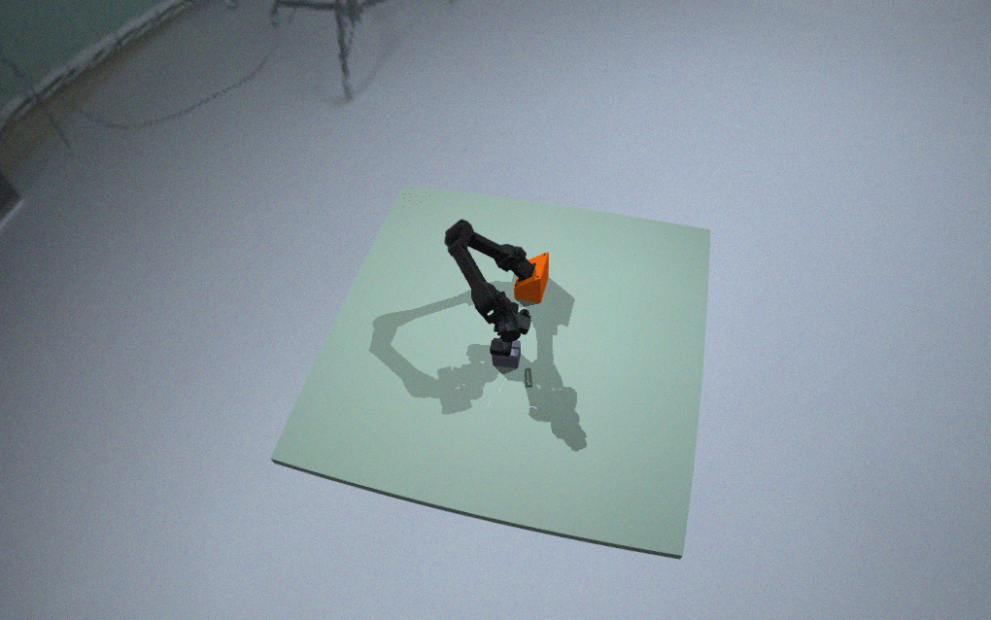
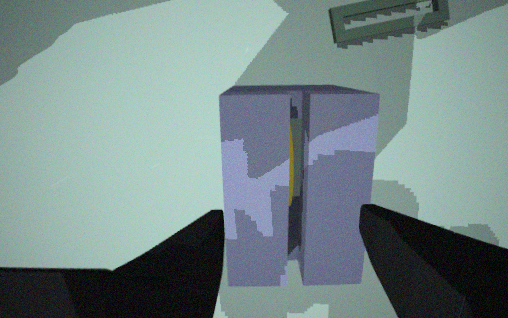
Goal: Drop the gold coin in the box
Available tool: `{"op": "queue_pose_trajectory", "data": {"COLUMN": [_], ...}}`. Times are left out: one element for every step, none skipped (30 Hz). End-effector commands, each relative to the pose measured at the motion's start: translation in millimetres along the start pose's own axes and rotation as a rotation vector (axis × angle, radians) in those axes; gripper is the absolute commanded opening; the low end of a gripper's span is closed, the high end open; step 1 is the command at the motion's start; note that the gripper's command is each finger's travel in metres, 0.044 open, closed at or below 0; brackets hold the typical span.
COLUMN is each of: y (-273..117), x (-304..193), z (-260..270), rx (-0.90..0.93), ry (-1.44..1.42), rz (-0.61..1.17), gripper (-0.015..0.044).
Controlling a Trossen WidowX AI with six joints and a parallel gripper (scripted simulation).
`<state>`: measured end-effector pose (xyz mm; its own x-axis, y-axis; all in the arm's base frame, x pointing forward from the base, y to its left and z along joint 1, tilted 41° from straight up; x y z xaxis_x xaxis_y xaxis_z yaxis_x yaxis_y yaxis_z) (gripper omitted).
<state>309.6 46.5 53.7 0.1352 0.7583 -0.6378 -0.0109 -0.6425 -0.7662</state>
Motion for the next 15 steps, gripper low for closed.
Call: {"op": "queue_pose_trajectory", "data": {"y": [-14,-14,-14,-14,-16,-23,-35,-48,-55,-57,-57,-57,-57,-57,-57], "x": [2,2,2,2,2,1,1,0,-1,-1,-1,-1,-1,-1,-1], "z": [-2,-2,-2,-2,-2,-2,-1,1,2,3,3,3,3,3,3], "rx": [-0.011,-0.011,-0.011,-0.011,-0.011,-0.010,-0.009,-0.008,-0.007,-0.007,-0.007,-0.007,-0.007,-0.007,-0.007], "ry": [0.010,0.010,0.010,0.010,0.009,0.008,0.005,0.002,0.000,0.000,0.000,0.000,0.000,0.000,0.000], "rz": [-0.011,-0.011,-0.011,-0.011,-0.011,-0.009,-0.006,-0.003,-0.001,0.000,0.000,0.000,0.000,0.000,0.000], "gripper": [0.0344,0.0371,0.0397,0.0423,0.0440,0.0440,0.0440,0.0440,0.0440,0.0440,0.0440,0.0440,0.0440,0.0440,0.0440]}}
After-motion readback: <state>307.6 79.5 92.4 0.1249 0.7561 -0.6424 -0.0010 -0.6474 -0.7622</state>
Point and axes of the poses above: the point midway between the two fingers, 35 mm back from their tips, its own y axis out along the fingers, its own z axis across the jaws, x = y × z, the point moved 3 cm from there along -y, back along the fingers, and after that the axes turned 13 degrees about y, right-handed, at the moved point
